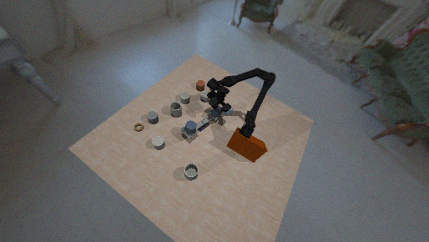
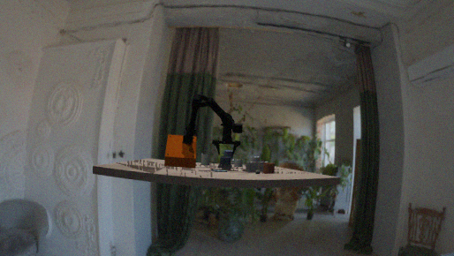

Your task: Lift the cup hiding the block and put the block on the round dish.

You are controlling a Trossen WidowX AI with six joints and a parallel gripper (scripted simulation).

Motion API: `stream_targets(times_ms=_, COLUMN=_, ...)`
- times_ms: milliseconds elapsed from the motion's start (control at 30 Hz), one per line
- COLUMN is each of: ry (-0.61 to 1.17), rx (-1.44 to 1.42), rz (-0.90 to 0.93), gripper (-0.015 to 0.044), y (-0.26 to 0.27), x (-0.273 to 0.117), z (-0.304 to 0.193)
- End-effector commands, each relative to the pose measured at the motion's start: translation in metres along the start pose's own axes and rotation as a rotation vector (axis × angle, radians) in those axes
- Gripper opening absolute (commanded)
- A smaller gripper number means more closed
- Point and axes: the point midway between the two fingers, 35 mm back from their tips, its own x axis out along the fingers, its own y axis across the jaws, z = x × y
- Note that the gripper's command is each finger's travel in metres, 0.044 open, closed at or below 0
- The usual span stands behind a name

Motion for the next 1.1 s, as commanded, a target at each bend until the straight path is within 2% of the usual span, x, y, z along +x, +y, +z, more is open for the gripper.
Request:
stream_targets(times_ms=0, ry=-0.005, rx=0.000, rz=0.007, gripper=0.0440, y=0.002, x=0.007, z=0.001)
stream_targets(times_ms=1067, ry=-0.002, rx=-0.015, rz=0.004, gripper=0.0440, y=0.002, x=0.056, z=0.000)
